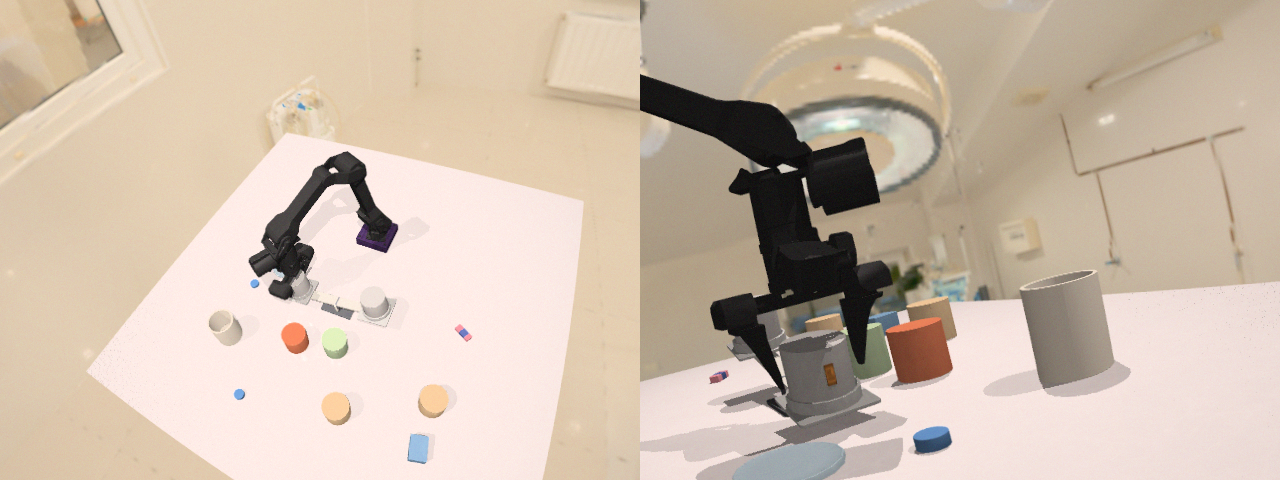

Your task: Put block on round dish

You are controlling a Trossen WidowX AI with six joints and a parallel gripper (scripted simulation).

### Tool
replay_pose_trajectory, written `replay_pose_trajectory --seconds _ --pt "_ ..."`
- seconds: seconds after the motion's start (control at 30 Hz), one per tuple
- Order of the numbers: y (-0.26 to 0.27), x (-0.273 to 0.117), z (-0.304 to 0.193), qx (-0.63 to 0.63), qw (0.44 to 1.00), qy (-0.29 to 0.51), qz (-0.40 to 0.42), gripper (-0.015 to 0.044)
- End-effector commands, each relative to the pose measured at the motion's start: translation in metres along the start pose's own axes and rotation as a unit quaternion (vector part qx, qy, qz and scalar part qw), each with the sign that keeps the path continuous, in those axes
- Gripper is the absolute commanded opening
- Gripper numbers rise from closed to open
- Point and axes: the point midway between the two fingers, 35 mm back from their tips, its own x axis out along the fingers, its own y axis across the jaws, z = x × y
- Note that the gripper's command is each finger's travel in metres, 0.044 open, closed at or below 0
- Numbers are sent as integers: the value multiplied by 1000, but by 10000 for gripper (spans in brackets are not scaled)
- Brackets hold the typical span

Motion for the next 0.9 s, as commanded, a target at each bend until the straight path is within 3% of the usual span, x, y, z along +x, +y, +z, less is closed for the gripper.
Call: replay_pose_trajectory --seconds 0.0,0.07,0.43,0.83,0.87 --pt "-2 6 -1 2 1000 0 -4 440" --pt "-2 6 -1 2 1000 0 -4 387" --pt "-2 6 -1 2 1000 0 -4 314" --pt "0 -4 1 2 1000 0 -4 0" --pt "0 -6 1 2 1000 0 -4 0"
